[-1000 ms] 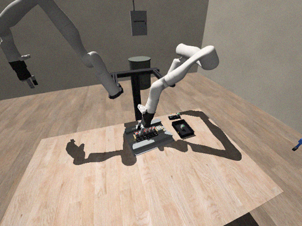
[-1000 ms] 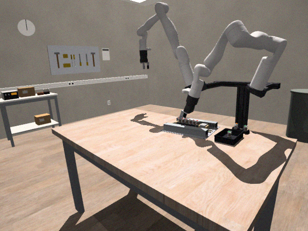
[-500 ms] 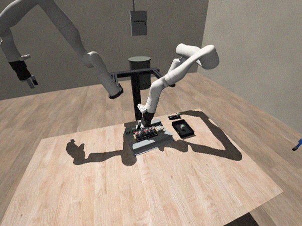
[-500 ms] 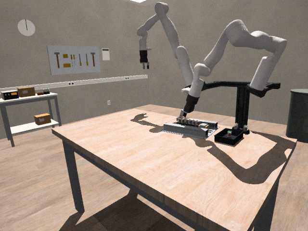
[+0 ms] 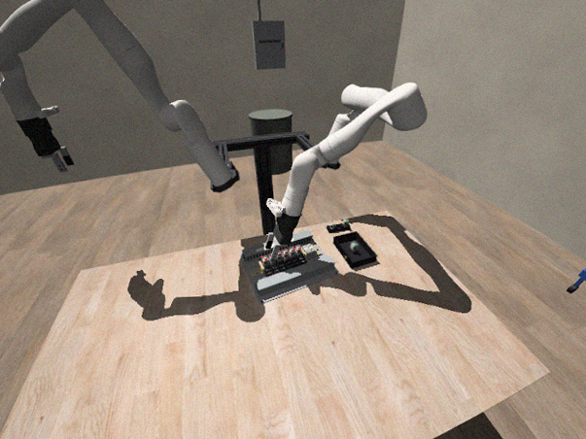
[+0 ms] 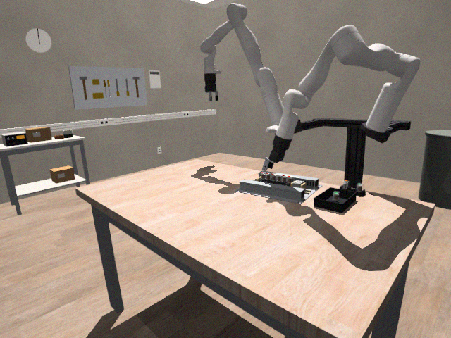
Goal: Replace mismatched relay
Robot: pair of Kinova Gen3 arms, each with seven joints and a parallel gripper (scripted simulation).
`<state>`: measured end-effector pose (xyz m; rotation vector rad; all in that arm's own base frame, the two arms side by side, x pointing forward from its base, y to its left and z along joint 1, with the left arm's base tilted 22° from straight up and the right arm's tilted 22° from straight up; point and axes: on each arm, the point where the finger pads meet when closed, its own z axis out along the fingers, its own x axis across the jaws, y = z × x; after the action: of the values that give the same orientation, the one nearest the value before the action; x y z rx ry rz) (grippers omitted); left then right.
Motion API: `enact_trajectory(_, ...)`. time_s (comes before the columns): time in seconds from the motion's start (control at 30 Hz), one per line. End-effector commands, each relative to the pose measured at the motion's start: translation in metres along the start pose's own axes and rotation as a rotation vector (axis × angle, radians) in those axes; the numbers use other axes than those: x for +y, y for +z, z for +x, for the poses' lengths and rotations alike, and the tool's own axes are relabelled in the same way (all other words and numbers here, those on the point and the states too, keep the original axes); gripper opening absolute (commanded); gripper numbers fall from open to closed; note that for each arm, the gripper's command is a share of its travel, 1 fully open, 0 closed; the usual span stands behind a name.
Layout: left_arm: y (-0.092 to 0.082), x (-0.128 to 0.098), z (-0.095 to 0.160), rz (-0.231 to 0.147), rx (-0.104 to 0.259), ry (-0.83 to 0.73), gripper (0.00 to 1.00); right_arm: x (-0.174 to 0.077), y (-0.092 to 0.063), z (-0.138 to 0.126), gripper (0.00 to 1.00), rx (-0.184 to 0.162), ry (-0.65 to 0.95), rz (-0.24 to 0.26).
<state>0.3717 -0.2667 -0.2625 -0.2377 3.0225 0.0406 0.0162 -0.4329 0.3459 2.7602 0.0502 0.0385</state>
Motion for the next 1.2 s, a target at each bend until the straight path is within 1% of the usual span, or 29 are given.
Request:
enact_trajectory(0.0,-0.012,-0.005,0.0,0.001,-0.001,0.001,1.0,0.0,0.0,0.0,1.0,0.0,0.0,-0.001)
enact_trajectory(0.27,-0.034,-0.013,0.0,0.001,-0.001,0.001,1.0,0.0,0.0,0.0,1.0,0.0,0.0,-0.001)
enact_trajectory(0.83,-0.029,-0.011,0.0,0.001,-0.001,0.0,1.0,0.0,0.0,0.0,1.0,0.0,0.0,-0.001)
enact_trajectory(1.17,-0.03,-0.011,0.0,0.001,-0.001,0.0,1.0,0.0,0.0,0.0,1.0,0.0,0.0,-0.001)
